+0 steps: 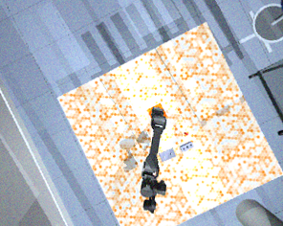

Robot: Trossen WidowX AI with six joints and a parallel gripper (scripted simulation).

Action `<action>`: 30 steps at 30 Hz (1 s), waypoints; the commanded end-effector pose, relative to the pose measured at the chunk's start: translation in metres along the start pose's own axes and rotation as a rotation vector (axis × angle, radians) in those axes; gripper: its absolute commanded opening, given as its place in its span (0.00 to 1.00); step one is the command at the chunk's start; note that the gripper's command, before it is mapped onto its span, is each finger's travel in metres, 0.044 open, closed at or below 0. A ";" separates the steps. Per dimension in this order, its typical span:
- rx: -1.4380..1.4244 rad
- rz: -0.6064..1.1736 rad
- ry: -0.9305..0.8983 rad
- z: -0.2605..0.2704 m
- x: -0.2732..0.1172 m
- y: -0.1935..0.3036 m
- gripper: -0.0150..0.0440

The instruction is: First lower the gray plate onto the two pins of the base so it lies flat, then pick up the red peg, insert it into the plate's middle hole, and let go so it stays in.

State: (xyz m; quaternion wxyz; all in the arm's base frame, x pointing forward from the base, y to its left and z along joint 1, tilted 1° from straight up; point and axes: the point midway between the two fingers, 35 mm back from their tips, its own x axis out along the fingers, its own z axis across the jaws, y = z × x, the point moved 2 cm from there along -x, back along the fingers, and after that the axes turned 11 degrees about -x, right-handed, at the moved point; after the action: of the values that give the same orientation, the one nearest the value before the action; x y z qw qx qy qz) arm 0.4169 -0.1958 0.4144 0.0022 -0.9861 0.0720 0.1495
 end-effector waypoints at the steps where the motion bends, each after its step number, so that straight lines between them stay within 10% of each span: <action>1: 0.040 -0.076 -0.153 0.033 0.023 -0.045 1.00; 20: -0.212 -0.324 -1.045 0.221 -0.016 -0.278 1.00; 30: -0.378 -0.324 -1.231 0.258 -0.060 -0.312 1.00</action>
State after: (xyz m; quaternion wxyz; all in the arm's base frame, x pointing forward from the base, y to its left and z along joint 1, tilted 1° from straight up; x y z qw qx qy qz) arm 0.3338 0.1299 0.1807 -0.1064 -0.7072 -0.1272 0.6873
